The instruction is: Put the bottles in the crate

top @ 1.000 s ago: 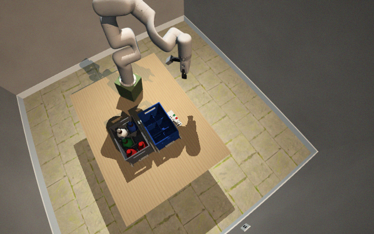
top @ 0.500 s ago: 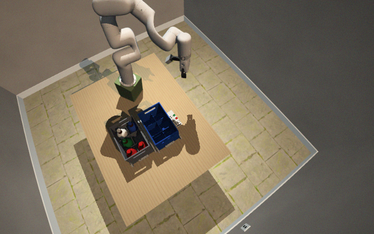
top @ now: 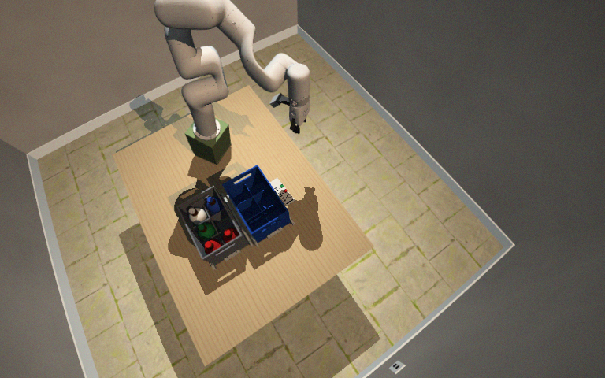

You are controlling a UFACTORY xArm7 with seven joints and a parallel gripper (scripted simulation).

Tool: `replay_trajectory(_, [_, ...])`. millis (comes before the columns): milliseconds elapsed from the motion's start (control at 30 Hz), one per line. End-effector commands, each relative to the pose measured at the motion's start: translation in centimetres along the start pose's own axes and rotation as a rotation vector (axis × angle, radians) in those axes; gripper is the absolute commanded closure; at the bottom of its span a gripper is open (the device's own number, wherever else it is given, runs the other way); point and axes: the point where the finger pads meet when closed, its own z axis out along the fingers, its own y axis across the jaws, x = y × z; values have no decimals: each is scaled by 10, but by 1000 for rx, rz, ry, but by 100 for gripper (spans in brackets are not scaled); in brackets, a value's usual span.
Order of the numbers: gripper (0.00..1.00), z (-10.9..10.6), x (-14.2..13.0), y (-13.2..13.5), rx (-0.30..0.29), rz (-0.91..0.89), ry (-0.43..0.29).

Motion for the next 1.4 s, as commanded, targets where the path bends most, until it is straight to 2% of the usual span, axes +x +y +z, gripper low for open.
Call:
replay_trajectory(0, [35, 18, -10, -9, 4, 144, -3])
replay_trajectory(133, [35, 34, -17, -19, 4, 278, -3])
replay_trajectory(200, [35, 34, -17, -19, 4, 278, -3])
replay_trajectory(700, [35, 96, -42, -54, 4, 777, -4])
replay_trajectory(767, [35, 96, -42, -54, 4, 777, -4])
replay_trajectory(833, [35, 103, -45, -57, 3, 844, -4])
replay_trajectory(1367, [35, 103, -45, -57, 2, 1311, -5])
